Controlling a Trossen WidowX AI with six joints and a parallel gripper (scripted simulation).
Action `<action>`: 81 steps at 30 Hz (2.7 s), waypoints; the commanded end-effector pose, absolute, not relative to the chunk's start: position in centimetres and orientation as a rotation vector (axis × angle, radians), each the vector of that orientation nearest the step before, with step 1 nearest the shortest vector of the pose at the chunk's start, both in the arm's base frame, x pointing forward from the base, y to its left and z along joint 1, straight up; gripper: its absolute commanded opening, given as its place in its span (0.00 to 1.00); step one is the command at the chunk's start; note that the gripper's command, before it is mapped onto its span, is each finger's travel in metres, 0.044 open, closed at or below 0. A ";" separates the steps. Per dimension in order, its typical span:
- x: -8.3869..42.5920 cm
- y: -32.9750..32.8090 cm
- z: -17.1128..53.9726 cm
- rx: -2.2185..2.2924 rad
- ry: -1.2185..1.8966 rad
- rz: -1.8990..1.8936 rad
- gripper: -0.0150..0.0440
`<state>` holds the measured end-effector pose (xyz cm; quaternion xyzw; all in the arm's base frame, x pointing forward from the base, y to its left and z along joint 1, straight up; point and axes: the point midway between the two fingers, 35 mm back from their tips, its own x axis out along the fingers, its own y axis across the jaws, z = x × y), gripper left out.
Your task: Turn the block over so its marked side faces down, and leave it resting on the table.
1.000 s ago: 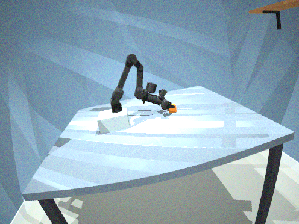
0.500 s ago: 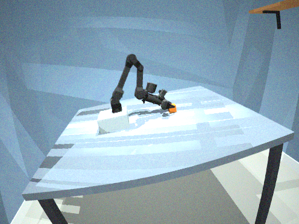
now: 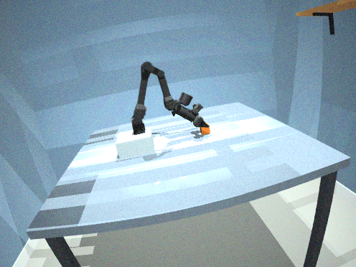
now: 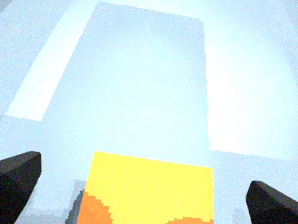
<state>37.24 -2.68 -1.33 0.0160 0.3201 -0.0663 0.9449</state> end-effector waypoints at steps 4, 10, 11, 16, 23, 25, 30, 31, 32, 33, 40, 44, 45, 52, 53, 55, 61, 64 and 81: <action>35.6 -2.5 2.8 0.058 0.891 -0.130 1.00; 34.2 -2.4 4.4 0.064 0.962 -0.130 1.00; 34.2 -2.4 4.4 0.064 0.962 -0.130 1.00; 34.2 -2.4 4.4 0.064 0.962 -0.130 1.00; 36.2 -2.7 5.0 0.075 1.144 -0.131 1.00; 36.7 -2.7 5.3 0.079 1.211 -0.129 1.00; 37.7 -2.9 6.3 0.090 1.379 -0.121 1.00; 37.8 -2.9 6.5 0.093 1.412 -0.120 1.00; 37.9 -2.9 6.7 0.096 1.446 -0.118 1.00; 37.9 -2.9 6.9 0.099 1.479 -0.116 1.00; 38.0 -2.8 7.0 0.103 1.529 -0.113 1.00; 38.1 -2.8 3.8 0.103 1.529 -0.113 1.00; 38.1 -2.8 3.8 0.103 1.529 -0.113 1.00; 38.2 -2.9 2.3 0.103 1.529 -0.113 1.00; 38.2 -2.9 2.2 0.103 1.529 -0.113 1.00; 38.2 -2.9 2.0 0.103 1.529 -0.113 1.00; 38.2 -2.9 1.1 0.103 1.529 -0.113 1.00; 38.3 -2.9 0.6 0.103 1.529 -0.113 1.00; 38.3 -2.9 -1.4 0.103 1.530 -0.113 0.87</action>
